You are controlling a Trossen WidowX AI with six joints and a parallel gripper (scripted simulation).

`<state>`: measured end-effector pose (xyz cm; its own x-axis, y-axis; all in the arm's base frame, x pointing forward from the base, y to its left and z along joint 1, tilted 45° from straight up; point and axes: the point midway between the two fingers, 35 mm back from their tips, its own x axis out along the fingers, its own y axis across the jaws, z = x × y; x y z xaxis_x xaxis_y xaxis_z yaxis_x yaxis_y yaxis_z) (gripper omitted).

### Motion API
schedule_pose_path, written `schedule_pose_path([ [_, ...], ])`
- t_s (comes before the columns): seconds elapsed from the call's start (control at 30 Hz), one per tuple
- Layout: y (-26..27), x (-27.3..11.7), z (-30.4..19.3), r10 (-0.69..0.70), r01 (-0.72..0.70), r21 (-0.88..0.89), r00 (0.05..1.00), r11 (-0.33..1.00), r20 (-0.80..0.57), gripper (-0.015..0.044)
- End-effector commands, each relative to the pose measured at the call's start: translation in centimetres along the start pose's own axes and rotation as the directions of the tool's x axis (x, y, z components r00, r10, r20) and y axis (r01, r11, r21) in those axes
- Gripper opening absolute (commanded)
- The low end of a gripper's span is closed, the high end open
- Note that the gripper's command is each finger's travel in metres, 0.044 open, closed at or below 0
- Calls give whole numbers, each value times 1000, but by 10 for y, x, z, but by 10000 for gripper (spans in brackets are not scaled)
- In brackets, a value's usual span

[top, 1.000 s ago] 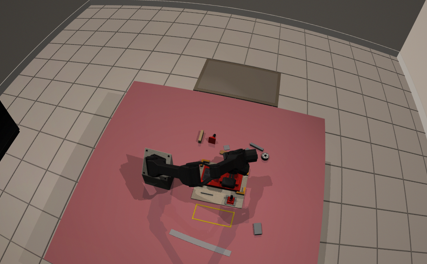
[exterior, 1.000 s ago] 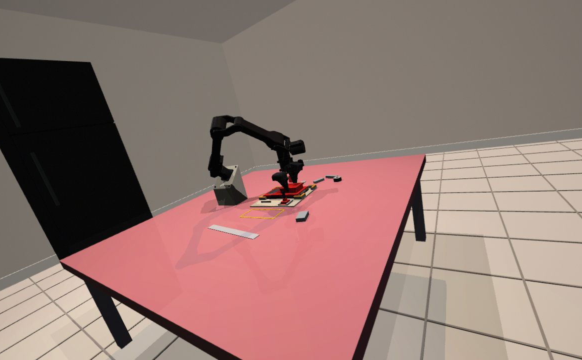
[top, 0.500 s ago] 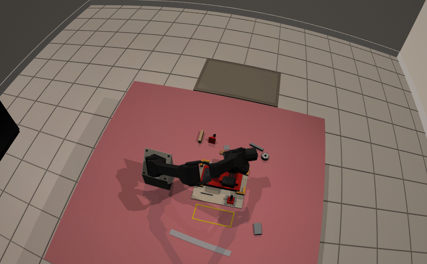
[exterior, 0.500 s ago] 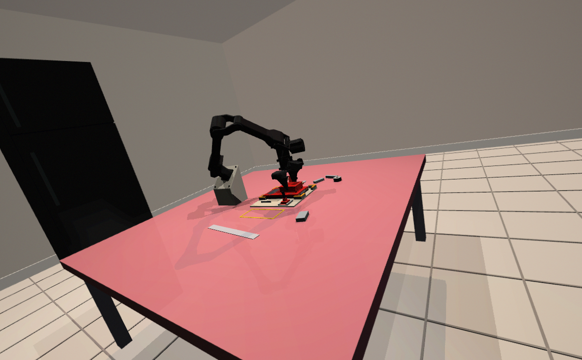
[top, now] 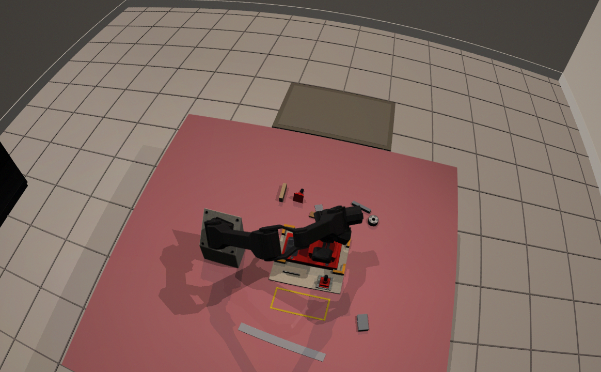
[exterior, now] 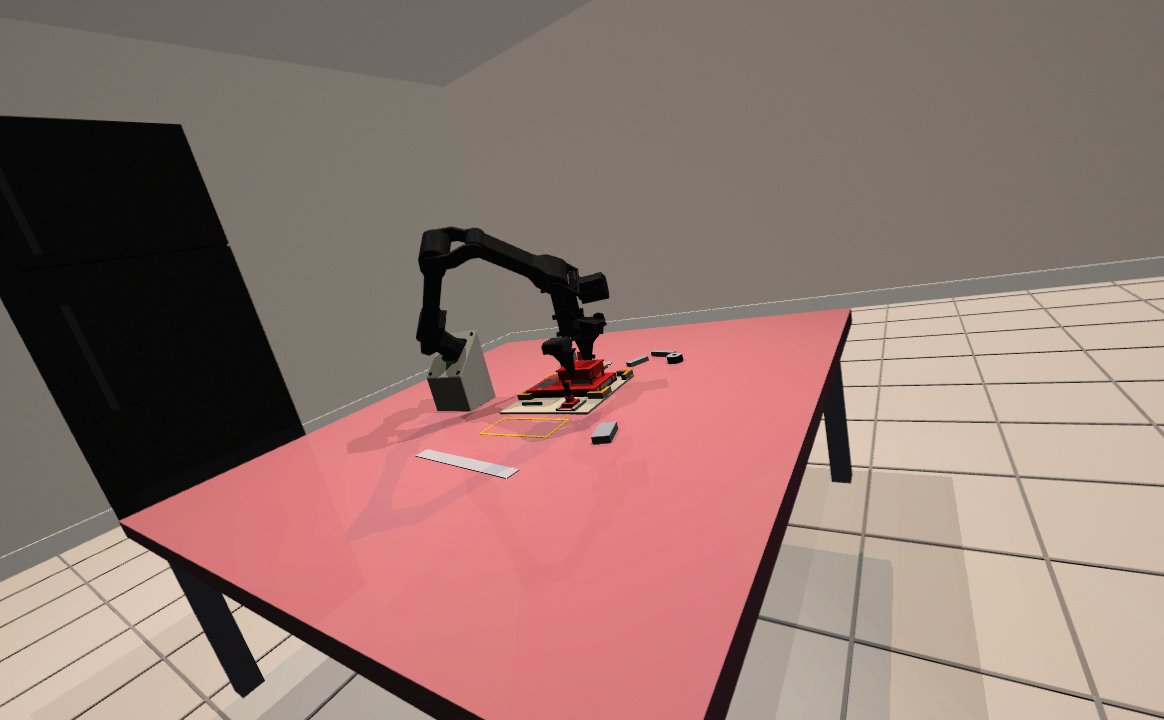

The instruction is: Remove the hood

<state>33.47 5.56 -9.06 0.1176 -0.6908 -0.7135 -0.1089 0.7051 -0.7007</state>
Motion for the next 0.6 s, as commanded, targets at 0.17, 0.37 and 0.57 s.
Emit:
schedule_pose_path([
  [0.17, 0, -9, 2, 7, -7, 8, 1000, 1000, 5, 0],
  [0.37, 0, -13, 2, 7, -7, 8, 1000, 1000, 5, 0],
  [0.57, 0, -34, 3, 9, -9, 8, 1000, 1000, 5, 0],
])
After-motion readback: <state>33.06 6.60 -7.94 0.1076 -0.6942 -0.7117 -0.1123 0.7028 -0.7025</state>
